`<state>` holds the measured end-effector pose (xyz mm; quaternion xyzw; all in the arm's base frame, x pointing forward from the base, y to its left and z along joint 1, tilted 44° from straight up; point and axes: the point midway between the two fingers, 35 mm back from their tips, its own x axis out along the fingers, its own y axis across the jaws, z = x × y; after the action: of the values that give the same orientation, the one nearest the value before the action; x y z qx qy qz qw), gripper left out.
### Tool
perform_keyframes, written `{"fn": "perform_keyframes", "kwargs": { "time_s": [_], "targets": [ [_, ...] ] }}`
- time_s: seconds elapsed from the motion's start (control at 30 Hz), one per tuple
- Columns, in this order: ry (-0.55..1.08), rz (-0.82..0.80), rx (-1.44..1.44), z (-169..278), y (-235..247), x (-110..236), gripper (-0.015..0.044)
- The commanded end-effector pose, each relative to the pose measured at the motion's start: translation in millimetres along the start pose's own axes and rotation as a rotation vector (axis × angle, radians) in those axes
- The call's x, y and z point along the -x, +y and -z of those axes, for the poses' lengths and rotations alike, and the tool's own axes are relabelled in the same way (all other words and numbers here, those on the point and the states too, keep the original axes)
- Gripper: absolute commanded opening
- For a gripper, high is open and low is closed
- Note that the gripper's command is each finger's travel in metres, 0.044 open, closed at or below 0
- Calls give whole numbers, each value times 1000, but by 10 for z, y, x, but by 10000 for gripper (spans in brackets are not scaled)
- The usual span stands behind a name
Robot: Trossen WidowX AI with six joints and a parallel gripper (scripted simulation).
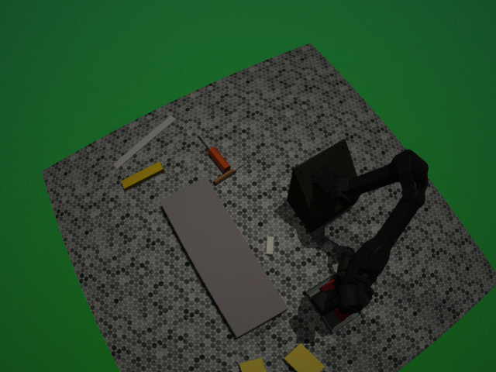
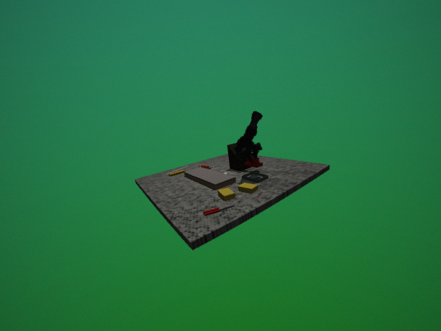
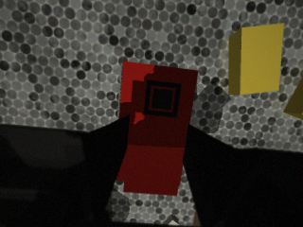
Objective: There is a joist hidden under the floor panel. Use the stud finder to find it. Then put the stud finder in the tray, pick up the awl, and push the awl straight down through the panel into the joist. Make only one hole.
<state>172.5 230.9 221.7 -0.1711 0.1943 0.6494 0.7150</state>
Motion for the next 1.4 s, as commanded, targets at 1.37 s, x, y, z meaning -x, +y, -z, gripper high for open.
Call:
{"fn": "perform_keyframes", "kwargs": {
  "time_s": [1.37],
  "targets": [
    [-10,-4,5,187,22,-724,0]
  ]
}}
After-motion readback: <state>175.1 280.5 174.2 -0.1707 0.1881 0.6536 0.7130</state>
